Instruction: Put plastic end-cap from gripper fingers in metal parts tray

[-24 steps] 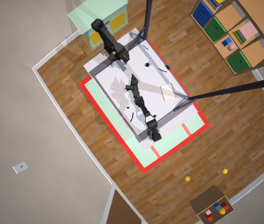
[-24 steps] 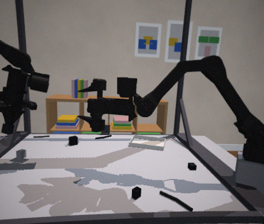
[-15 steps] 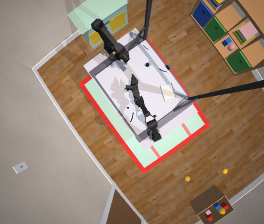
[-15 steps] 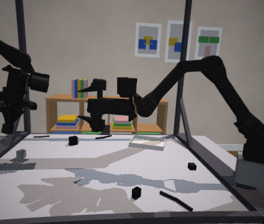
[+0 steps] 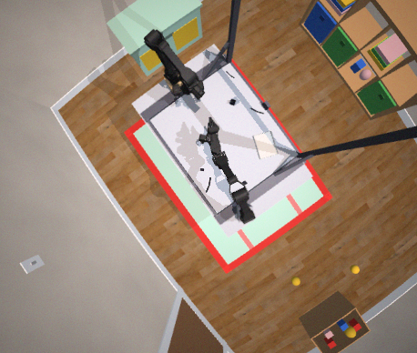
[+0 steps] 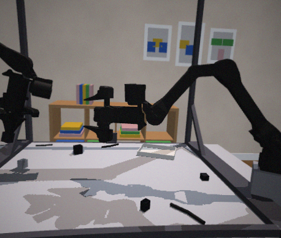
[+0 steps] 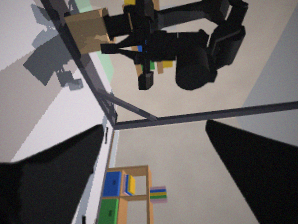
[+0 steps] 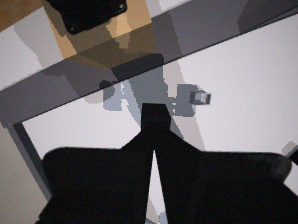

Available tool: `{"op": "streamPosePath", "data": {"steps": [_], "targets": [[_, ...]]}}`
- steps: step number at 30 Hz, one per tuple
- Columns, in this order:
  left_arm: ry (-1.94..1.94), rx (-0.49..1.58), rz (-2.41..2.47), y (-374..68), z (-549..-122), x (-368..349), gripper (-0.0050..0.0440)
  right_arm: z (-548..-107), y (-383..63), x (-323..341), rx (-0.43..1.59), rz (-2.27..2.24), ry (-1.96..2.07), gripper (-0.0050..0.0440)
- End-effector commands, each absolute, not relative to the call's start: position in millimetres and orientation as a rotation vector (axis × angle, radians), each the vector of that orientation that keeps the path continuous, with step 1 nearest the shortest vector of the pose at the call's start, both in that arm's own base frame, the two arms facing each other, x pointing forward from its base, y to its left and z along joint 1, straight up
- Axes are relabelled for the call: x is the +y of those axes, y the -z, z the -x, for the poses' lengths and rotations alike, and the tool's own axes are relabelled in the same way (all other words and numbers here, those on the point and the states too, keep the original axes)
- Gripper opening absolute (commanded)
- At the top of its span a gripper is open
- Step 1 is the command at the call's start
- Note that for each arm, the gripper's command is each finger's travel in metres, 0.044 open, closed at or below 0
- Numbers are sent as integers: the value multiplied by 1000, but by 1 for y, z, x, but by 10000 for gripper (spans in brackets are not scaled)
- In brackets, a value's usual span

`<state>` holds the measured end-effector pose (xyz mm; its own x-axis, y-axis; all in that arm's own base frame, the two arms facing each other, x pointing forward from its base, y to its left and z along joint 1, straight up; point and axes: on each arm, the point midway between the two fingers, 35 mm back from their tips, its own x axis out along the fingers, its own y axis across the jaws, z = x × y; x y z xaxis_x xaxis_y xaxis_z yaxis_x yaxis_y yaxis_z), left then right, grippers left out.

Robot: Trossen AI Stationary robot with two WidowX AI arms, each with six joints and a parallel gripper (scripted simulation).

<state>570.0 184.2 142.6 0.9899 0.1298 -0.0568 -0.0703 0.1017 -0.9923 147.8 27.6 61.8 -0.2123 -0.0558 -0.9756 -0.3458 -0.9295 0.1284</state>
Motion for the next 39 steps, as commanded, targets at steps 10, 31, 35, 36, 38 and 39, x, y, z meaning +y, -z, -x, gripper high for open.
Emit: {"op": "streamPosePath", "data": {"steps": [10,31,35,36,38,39], "targets": [[-97,-82,1307,-205,-557,160,440,-149,-63,28,477,1846,-2250,0],[-74,-73,1048,-262,-520,118,440,-149,-63,28,477,1846,-2250,0],[-66,-73,989,-273,-511,108,440,-149,-63,28,477,1846,-2250,0],[-65,-72,975,-276,-509,105,440,-149,-63,28,477,1846,-2250,0],[-63,-72,945,-281,-503,101,440,-149,-63,28,477,1846,-2250,0],[-62,-71,930,-283,-501,98,440,-149,-63,28,477,1846,-2250,0]]}}
